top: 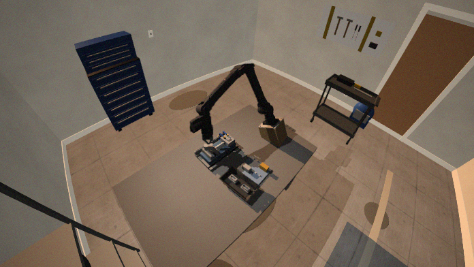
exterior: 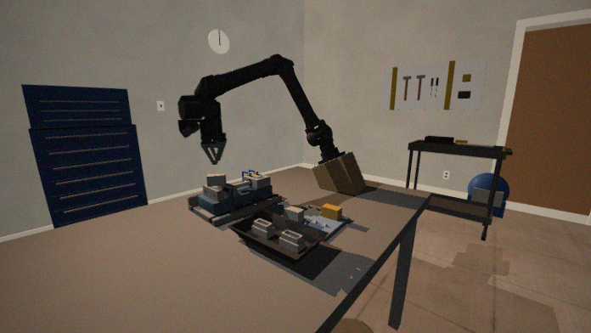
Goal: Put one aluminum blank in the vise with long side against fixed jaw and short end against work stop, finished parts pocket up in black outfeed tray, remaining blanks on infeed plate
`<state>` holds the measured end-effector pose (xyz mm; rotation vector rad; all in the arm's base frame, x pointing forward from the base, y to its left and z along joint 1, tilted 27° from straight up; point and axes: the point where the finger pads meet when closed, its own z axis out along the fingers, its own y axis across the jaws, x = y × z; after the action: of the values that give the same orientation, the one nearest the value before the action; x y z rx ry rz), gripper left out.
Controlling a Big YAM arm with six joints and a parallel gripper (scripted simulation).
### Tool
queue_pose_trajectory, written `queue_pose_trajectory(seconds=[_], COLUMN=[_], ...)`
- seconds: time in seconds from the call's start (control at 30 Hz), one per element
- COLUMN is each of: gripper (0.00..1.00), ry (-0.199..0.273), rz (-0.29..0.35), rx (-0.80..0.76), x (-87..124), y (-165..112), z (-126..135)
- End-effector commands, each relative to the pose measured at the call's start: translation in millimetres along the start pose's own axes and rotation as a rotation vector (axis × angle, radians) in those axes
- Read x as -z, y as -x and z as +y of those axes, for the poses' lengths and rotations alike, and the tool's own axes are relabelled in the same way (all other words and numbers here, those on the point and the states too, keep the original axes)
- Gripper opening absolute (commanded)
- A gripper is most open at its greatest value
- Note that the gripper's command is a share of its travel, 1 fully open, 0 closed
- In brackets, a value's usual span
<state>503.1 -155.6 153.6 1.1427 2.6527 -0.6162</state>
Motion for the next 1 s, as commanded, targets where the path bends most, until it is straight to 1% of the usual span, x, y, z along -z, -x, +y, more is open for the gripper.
queue_pose_trajectory(seconds=[0.0,0.4,0.97], gripper=[0.64,0.64,0.64], ry=[0.029,0.028,0.004], rz=[-0.043,-0.042,-0.008], rx=[-0.043,-0.043,-0.013], x=[16,13,-17], y=[26,26,9], z=[-1,-1,-3])
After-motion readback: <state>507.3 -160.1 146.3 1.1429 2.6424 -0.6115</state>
